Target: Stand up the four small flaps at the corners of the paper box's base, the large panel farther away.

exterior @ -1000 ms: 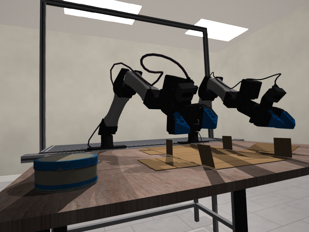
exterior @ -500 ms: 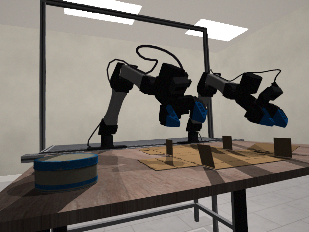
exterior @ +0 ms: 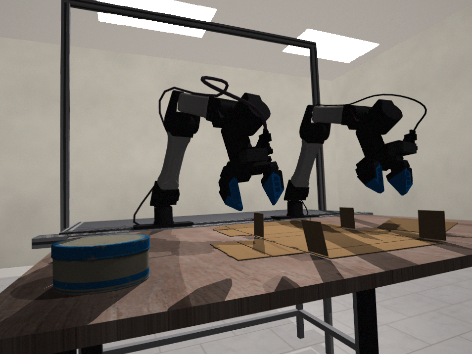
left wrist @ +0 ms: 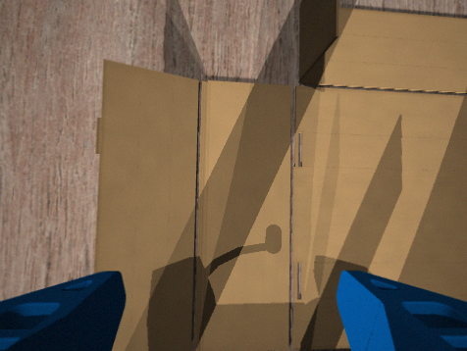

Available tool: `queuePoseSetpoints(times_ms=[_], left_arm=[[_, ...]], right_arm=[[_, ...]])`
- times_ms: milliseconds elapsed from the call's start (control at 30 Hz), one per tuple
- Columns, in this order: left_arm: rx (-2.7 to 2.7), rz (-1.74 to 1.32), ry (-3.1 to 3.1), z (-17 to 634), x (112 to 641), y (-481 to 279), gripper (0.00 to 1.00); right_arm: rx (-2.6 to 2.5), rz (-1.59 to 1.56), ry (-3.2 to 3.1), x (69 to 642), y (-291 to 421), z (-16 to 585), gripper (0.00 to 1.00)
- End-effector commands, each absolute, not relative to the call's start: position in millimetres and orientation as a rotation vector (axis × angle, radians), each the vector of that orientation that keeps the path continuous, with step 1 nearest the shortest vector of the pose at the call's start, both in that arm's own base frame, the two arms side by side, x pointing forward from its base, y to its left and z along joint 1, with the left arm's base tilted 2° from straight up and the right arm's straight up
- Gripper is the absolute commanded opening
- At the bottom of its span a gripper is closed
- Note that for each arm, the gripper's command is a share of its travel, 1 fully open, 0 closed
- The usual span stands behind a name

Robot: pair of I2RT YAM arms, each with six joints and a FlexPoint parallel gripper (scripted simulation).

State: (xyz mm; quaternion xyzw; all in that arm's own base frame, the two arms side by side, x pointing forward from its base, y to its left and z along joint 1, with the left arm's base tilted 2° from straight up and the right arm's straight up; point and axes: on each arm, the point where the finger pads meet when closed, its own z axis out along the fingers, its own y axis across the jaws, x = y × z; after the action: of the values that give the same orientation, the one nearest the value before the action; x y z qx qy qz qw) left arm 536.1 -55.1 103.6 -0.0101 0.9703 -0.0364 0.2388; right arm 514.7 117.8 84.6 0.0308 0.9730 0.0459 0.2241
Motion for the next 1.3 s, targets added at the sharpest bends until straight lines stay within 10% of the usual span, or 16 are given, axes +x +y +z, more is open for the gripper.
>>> queuePoseSetpoints(times_ms=[0,667,1267], left_arm=[[0.026,-0.12,2.873,106,498,-61,0.77],[0.026,-0.123,2.85,127,350,-38,0.77],[0.016,-0.125,2.887,112,350,-44,0.77]], right_arm=[[0.075,0.144,2.87,484,113,97,0.77],[0.076,0.145,2.847,333,96,119,0.77],[0.078,0.125,2.884,333,98,104,0.77]])
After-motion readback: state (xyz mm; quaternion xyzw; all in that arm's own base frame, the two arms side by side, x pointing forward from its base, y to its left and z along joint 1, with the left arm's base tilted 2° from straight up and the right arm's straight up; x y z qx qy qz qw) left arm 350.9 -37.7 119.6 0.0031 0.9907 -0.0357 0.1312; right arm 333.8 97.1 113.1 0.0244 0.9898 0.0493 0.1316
